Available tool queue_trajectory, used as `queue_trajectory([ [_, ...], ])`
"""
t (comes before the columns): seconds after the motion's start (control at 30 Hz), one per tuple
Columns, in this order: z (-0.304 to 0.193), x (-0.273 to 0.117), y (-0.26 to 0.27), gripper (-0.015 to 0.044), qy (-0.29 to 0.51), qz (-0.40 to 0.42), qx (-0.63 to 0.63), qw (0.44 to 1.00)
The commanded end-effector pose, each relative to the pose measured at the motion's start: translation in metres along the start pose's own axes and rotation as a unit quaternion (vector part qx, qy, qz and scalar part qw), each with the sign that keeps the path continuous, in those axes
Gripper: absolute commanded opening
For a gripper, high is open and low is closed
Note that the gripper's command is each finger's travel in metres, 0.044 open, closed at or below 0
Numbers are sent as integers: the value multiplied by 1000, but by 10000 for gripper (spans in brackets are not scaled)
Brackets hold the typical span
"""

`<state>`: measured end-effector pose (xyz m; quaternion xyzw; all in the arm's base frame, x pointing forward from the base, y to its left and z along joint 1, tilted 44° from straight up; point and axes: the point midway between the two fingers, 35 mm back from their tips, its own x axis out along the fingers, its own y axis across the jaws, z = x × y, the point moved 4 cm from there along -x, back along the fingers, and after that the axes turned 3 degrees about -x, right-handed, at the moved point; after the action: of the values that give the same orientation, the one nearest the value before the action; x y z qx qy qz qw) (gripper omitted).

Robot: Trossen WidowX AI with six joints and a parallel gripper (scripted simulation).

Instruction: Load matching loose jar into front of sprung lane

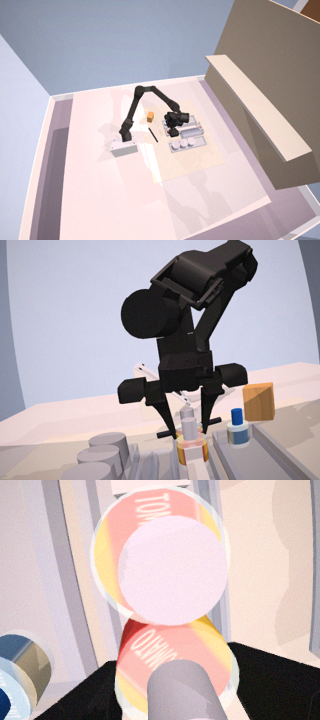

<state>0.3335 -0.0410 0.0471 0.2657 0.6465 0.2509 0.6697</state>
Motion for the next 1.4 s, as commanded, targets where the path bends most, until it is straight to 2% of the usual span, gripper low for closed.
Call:
queue_trajectory([
  [0.0,2,2,1,0,-6,3,-2,1000],
  [1.37,-3,5,1,0,-6,3,-2,1000],
])
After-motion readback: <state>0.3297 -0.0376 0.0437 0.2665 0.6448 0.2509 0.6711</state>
